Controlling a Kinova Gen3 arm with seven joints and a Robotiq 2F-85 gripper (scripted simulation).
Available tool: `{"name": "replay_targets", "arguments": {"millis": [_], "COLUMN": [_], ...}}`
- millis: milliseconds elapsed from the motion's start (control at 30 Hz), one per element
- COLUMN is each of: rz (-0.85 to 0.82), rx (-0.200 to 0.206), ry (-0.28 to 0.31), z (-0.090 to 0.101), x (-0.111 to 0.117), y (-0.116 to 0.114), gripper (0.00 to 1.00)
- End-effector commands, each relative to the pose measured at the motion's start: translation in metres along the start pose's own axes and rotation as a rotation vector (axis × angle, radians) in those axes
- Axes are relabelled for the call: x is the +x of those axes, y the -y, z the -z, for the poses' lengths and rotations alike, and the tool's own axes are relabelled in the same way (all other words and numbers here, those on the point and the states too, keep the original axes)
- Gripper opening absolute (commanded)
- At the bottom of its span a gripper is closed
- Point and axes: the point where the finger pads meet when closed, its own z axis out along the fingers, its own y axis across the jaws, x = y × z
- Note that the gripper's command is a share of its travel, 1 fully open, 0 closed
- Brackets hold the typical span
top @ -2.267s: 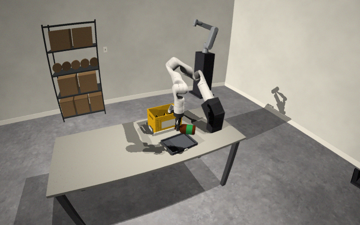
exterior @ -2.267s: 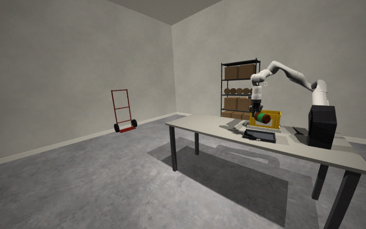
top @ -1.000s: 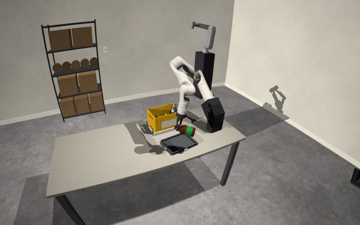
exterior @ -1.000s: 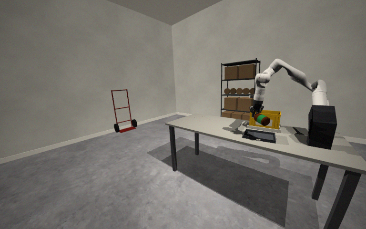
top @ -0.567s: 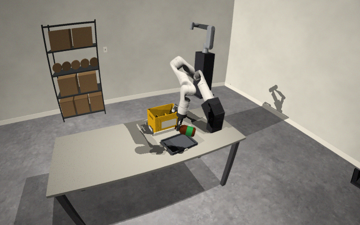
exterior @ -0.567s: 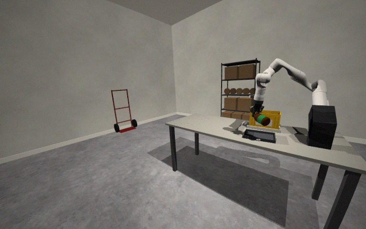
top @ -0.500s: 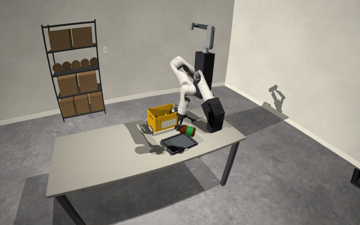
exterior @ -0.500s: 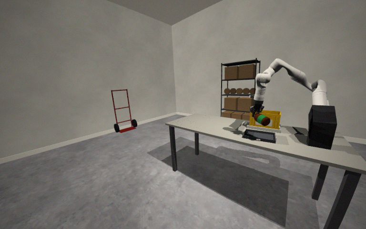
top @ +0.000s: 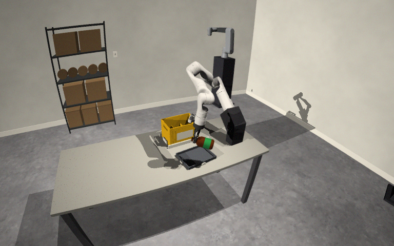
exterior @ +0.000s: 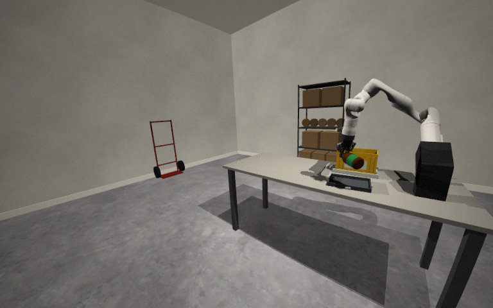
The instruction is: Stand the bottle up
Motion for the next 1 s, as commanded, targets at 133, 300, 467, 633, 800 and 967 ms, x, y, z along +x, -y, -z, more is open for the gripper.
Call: {"name": "replay_targets", "arguments": {"millis": [133, 300, 467, 633, 800, 967], "rz": [-0.001, -0.001, -0.001, -0.001, 0.000, 0.000], "rx": [0.002, 0.002, 0.002, 0.002, 0.001, 0.000], "ry": [0.000, 0.000, -0.001, -0.008, -0.017, -0.042], "z": [0.0013, 0.0013, 0.0013, 0.0012, 0.0011, 0.0009], "x": [0.0004, 0.0004, 0.0004, 0.0002, 0.0001, -0.0003], "y": [0.0007, 0.0007, 0.0007, 0.0006, 0.0005, 0.0004], "gripper": [0.00, 0.00, 0.00, 0.00, 0.00, 0.00]}}
